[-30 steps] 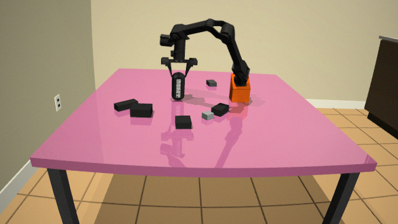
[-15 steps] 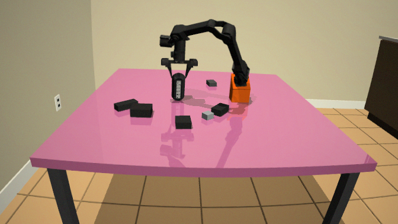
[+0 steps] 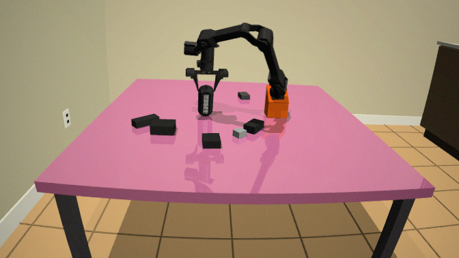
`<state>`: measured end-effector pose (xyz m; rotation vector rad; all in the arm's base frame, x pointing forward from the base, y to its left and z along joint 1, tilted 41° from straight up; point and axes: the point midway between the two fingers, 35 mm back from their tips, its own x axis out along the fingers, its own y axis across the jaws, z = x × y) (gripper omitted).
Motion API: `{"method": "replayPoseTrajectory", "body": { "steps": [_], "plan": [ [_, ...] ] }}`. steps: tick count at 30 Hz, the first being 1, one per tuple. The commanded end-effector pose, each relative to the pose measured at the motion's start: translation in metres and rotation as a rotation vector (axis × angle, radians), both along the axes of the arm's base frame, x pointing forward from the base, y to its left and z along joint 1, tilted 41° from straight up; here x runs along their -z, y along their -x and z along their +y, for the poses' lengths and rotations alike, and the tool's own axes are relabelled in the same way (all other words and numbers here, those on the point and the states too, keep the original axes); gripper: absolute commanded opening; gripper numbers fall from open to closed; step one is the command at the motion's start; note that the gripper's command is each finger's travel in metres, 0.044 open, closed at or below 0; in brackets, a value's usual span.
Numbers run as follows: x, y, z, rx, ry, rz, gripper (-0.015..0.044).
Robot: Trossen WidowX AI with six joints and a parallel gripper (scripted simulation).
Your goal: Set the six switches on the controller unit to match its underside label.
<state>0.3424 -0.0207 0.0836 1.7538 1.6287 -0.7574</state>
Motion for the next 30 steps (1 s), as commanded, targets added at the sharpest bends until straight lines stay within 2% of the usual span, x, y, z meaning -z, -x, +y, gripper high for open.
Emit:
{"method": "replayPoseTrajectory", "body": {
  "steps": [1,30],
  "plan": [
    [-0.001,0.0,0.007,-0.003,-0.008,0.001,0.0338],
    [-0.009,-0.001,0.028,-0.004,-0.009,0.001,0.0338]
  ]
}}
